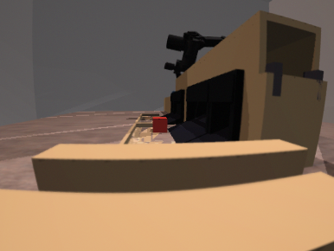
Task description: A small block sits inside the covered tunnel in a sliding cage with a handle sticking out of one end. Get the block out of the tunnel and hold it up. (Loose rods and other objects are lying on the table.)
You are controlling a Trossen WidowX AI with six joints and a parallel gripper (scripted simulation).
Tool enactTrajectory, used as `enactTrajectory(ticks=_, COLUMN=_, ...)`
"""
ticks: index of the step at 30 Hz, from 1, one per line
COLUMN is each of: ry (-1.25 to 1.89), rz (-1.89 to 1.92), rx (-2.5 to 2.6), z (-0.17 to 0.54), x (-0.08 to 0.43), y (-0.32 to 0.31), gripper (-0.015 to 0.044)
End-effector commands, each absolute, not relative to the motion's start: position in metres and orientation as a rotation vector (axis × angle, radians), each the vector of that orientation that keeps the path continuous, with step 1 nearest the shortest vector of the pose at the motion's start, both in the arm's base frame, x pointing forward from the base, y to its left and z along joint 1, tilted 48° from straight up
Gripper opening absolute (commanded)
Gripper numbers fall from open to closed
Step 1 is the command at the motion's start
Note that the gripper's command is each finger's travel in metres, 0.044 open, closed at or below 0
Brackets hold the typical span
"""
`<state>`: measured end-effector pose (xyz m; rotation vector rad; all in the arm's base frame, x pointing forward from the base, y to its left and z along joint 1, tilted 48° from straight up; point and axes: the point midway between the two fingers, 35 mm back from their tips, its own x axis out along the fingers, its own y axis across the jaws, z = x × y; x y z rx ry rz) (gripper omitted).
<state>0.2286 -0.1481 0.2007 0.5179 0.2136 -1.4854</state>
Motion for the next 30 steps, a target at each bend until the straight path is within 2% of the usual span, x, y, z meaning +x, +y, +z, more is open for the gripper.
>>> enactTrajectory(ticks=1, ry=0.215, rz=-1.486, rx=0.517, z=0.2, x=0.228, y=-0.148, gripper=0.0079)
enactTrajectory(ticks=15, ry=0.306, rz=-1.452, rx=0.524, z=0.227, x=0.23, y=-0.122, gripper=0.044)
enactTrajectory(ticks=20, ry=0.31, rz=-1.449, rx=0.524, z=0.251, x=0.228, y=-0.148, gripper=0.044)
enactTrajectory(ticks=30, ry=0.312, rz=-1.45, rx=0.526, z=0.245, x=0.228, y=-0.154, gripper=0.044)
